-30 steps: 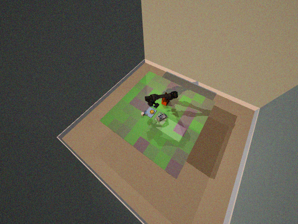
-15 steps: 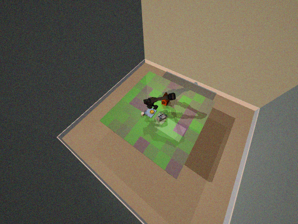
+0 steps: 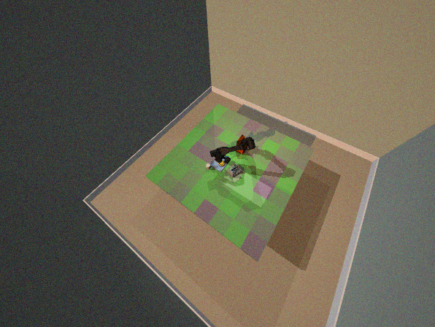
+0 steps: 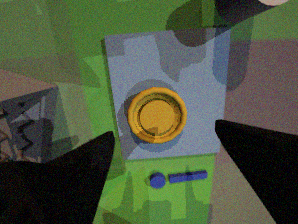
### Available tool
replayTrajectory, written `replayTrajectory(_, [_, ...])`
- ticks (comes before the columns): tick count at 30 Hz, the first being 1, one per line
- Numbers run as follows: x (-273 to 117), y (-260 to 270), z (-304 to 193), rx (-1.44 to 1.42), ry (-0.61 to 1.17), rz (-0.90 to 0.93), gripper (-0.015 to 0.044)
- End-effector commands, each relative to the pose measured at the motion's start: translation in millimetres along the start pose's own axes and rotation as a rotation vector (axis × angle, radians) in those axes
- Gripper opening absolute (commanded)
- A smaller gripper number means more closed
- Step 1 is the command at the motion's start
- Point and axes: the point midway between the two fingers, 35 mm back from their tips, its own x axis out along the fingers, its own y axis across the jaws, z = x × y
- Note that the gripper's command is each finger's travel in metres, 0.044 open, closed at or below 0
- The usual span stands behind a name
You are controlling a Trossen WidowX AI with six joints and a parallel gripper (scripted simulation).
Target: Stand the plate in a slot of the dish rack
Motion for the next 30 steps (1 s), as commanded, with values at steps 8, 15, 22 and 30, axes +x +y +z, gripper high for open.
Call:
replayTrajectory(8, [21.9, 0.9, -1.8, 0.009, 0.004, 0.010, 0.0400])
replayTrajectory(15, [33.1, 1.4, -2.4, 0.009, 0.004, 0.011, 0.0400])
replayTrajectory(22, [44.1, 2.2, -3.5, 0.009, 0.004, 0.012, 0.0400])
replayTrajectory(30, [56.1, 3.6, -5.6, 0.009, 0.004, 0.013, 0.0400])
